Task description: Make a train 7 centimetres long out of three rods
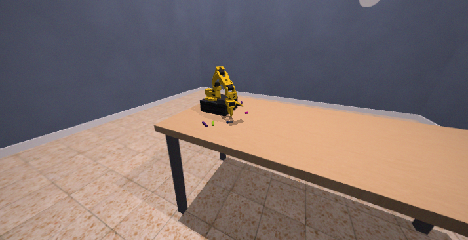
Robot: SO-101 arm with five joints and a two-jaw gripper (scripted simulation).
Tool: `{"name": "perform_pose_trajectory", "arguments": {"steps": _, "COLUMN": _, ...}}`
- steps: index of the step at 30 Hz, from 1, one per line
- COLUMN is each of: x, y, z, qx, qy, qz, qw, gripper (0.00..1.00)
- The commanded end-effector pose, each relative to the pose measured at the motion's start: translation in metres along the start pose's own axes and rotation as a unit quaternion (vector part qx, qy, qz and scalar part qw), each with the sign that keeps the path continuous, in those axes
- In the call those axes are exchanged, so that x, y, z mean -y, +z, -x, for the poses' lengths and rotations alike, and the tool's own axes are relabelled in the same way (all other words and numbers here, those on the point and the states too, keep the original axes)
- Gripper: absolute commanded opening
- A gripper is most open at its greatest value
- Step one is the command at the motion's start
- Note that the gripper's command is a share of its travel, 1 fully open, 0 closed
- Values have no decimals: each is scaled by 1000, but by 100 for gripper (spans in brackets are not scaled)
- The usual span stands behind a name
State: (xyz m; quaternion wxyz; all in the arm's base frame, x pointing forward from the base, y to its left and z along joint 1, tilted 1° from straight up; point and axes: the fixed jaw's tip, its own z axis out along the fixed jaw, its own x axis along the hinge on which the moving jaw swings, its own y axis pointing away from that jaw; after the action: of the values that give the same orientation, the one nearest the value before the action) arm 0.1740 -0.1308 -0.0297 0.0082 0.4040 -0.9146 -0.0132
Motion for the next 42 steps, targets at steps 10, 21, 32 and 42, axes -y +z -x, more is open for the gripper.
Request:
{"name": "perform_pose_trajectory", "arguments": {"steps": 10, "x": 1, "y": -5, "z": 2, "qx": 1, "qy": -6, "qz": -7, "qw": 1000, "gripper": 17}}
{"name": "perform_pose_trajectory", "arguments": {"steps": 21, "x": -2, "y": -5, "z": 22, "qx": 0, "qy": -47, "qz": -7, "qw": 999, "gripper": 17}}
{"name": "perform_pose_trajectory", "arguments": {"steps": 32, "x": -19, "y": -3, "z": 76, "qx": -3, "qy": -167, "qz": -6, "qw": 986, "gripper": 18}}
{"name": "perform_pose_trajectory", "arguments": {"steps": 42, "x": -54, "y": -1, "z": 128, "qx": -7, "qy": -294, "qz": -5, "qw": 956, "gripper": 18}}
